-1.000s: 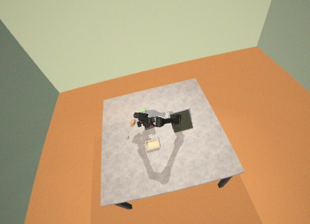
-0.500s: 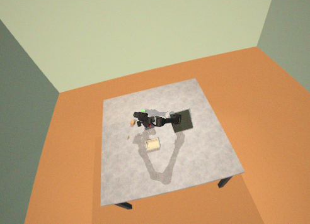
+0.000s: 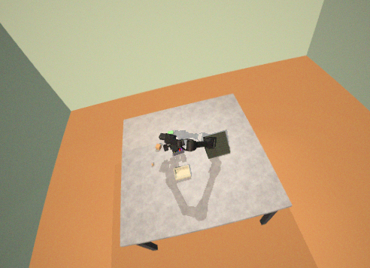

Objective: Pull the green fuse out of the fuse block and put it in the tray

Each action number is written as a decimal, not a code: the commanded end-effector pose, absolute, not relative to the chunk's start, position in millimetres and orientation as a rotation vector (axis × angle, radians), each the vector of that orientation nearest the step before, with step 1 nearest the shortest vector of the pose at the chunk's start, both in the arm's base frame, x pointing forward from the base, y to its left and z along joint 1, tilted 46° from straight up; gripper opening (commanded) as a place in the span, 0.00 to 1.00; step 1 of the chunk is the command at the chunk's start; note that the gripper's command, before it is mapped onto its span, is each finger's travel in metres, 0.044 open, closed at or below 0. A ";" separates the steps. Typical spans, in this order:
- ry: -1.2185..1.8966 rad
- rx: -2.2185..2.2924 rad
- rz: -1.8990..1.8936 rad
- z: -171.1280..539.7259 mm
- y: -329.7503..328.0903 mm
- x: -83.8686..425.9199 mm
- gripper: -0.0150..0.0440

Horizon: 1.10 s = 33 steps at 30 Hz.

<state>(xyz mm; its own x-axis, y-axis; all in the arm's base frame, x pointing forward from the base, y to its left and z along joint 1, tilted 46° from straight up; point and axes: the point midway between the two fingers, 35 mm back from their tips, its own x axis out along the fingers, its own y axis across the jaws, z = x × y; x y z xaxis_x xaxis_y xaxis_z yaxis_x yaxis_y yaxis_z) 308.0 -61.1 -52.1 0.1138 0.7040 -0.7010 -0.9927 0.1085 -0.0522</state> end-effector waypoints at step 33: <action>0.594 -0.610 1.360 -38.8 -75.1 306.2 0.25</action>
